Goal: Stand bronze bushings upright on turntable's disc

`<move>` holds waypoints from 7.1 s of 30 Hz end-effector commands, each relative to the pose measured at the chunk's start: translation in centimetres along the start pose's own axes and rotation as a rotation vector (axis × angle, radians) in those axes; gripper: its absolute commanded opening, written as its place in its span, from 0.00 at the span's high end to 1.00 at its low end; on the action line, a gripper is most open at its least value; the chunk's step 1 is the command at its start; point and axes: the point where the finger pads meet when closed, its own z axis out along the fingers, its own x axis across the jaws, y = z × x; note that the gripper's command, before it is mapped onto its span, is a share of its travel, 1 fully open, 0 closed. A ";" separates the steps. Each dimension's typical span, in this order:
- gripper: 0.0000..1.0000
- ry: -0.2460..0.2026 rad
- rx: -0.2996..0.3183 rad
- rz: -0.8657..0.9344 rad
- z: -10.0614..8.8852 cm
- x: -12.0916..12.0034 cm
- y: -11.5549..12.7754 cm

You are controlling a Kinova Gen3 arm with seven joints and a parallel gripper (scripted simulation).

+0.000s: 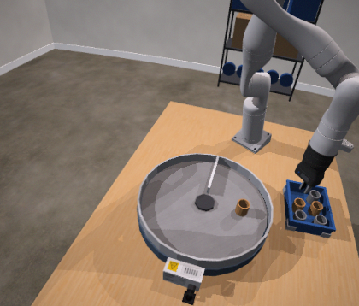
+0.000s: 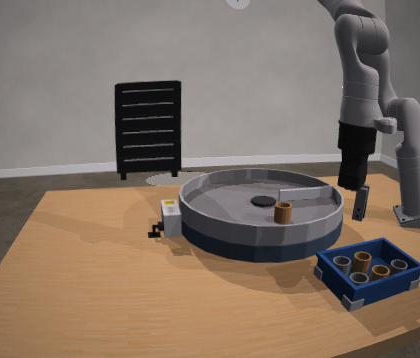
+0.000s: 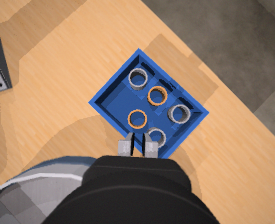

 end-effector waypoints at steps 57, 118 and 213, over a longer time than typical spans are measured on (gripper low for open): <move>0.64 -0.007 0.016 -0.031 3.2 1.2 -2.7; 0.64 -0.007 0.016 -0.031 7.4 1.2 -2.8; 1.00 -0.007 0.016 -0.031 9.8 1.2 -2.9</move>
